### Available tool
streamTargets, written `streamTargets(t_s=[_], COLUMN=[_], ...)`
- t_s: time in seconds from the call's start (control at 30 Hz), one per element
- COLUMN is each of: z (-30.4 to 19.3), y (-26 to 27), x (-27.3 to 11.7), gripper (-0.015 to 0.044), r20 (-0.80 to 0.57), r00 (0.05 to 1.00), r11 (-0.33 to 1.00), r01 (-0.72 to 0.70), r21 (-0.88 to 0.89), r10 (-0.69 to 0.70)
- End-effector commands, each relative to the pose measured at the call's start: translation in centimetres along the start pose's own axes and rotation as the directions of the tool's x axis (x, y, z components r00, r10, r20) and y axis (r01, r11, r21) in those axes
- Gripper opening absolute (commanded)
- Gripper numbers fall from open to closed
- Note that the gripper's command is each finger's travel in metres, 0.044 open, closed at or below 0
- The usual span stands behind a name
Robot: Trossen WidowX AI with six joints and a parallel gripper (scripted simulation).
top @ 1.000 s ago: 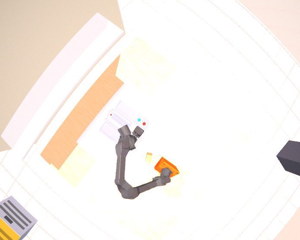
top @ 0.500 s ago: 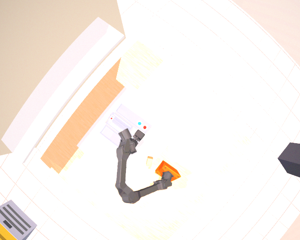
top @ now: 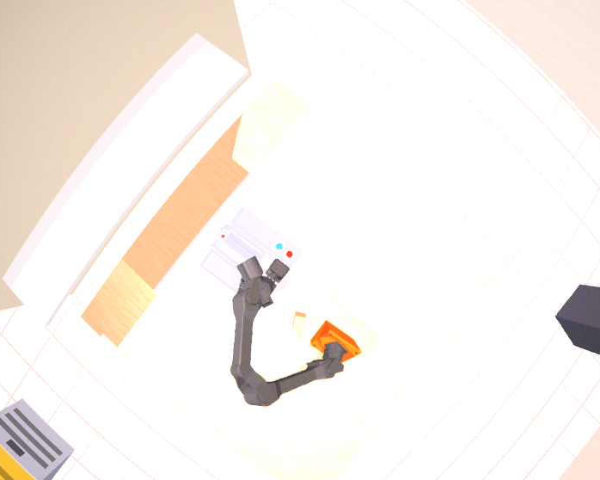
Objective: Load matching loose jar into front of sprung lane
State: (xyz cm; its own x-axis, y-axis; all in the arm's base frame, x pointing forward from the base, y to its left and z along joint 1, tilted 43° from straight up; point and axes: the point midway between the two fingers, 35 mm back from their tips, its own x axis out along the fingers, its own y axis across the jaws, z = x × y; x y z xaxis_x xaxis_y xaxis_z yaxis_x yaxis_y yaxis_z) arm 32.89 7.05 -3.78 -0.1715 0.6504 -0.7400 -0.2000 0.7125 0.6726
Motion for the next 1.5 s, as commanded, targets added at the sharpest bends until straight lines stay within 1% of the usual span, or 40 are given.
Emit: streamTargets(t_s=[0.0, 1.47], z=[0.33, -0.42], y=[0.31, 0.30], x=[0.23, 0.25], gripper=[0.0000, 0.0000], r20=[0.010, 0.010], r00=[1.000, 1.000], r11=[1.000, 1.000], r01=[-0.010, -0.010], r21=[-0.010, -0.010], r10=[0.010, 0.010])
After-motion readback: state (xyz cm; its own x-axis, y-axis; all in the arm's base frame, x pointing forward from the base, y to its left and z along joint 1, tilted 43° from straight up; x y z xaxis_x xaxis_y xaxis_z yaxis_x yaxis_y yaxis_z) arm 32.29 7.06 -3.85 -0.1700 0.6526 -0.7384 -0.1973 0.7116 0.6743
